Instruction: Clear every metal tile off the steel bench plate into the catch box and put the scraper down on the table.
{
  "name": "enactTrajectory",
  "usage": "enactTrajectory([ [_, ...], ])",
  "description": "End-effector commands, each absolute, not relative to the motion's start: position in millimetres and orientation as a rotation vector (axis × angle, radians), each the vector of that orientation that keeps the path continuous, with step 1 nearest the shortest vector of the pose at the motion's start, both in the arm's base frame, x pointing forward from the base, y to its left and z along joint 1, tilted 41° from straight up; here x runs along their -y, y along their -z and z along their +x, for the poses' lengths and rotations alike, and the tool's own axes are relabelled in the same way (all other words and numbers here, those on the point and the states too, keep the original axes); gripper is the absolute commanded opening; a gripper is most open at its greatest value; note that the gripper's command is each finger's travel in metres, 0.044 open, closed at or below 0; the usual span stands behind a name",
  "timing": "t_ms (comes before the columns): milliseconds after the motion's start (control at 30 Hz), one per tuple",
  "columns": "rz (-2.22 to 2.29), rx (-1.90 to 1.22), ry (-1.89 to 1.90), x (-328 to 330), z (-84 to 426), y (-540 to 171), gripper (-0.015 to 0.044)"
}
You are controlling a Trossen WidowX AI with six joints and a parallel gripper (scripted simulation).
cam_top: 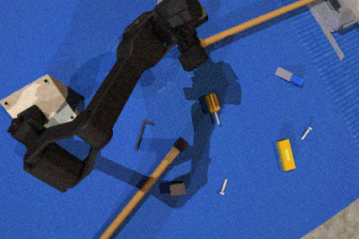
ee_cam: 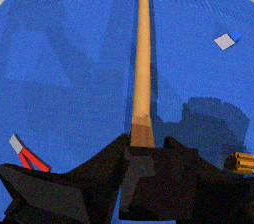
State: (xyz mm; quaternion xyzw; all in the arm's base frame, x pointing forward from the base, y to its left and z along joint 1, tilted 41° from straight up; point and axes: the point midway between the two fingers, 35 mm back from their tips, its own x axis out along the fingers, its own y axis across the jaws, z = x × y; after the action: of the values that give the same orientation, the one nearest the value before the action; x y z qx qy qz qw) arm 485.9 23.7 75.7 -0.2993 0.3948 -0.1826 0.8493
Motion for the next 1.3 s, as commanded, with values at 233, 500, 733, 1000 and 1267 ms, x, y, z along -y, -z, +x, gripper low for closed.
enactTrajectory([
  [233,-0.626,-0.815,0.383,-29.6,470.1,-80.8,0.0000],
  [500,-0.626,-0.815,0.383,-30.5,457.9,-80.4,0.0000],
  [733,-0.626,-0.815,0.382,-31.0,447.0,-79.8,0.0000],
  [1000,-0.626,-0.814,0.381,-31.3,434.5,-78.9,0.0000],
  [1267,-0.626,-0.814,0.381,-31.2,421.9,-77.8,0.0000],
])
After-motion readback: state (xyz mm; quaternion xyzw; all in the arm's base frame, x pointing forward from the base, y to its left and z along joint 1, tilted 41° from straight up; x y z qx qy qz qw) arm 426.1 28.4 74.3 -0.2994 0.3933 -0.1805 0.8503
